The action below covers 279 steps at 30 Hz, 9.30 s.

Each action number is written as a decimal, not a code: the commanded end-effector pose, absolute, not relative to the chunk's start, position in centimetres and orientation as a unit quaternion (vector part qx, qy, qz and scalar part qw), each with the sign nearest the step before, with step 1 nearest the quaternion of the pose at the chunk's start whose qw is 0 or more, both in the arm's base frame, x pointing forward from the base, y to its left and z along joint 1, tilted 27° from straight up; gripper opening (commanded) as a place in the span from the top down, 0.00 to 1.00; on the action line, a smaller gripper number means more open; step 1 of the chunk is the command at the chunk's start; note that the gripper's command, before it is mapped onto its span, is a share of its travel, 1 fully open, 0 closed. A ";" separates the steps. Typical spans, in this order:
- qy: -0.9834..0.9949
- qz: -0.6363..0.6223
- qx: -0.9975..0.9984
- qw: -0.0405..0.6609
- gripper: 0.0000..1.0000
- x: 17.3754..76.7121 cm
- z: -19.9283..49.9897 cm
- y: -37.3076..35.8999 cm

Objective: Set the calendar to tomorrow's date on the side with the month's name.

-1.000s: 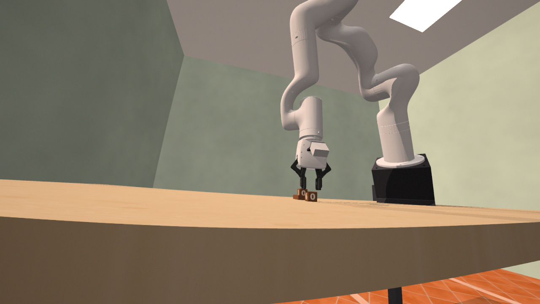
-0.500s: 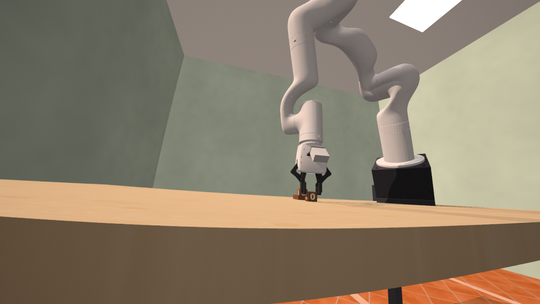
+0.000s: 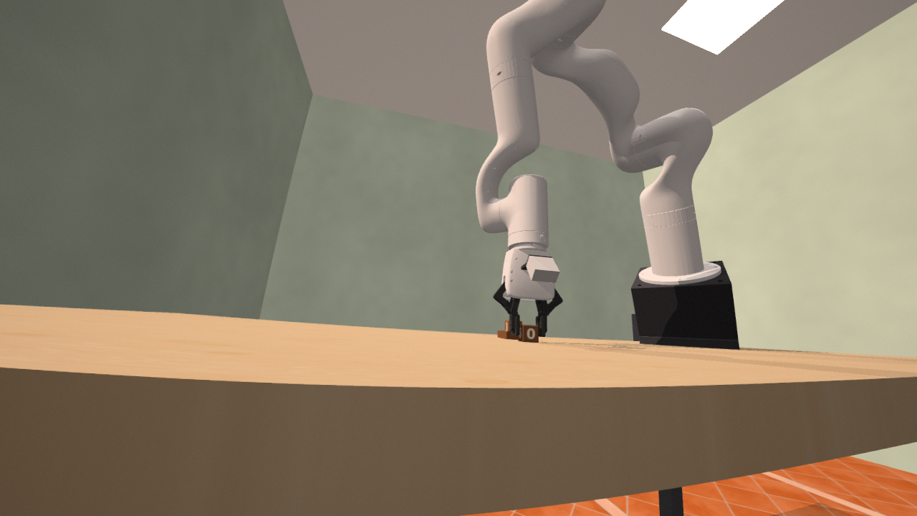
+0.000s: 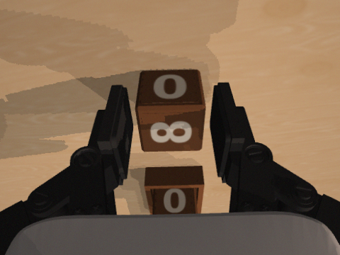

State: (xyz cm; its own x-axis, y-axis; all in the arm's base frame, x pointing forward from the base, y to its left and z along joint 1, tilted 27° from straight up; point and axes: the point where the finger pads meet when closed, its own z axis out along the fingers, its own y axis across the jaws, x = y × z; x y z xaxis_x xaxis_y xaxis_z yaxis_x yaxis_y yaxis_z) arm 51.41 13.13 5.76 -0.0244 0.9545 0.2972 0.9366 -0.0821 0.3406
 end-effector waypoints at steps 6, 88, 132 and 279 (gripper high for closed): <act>0.677 0.232 0.698 0.020 0.51 51.5 5.8 13.1; 0.677 0.232 0.698 0.020 0.71 48.0 14.6 10.3; 0.680 0.232 0.695 0.021 0.71 48.1 11.6 -2.1; 0.680 0.232 0.695 0.021 0.71 51.2 3.9 0.3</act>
State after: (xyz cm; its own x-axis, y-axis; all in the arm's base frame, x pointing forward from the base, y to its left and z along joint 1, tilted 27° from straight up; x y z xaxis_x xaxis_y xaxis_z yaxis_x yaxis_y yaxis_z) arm 51.12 0.36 3.81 -0.0330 0.9551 0.2943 0.9364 -0.0735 0.3433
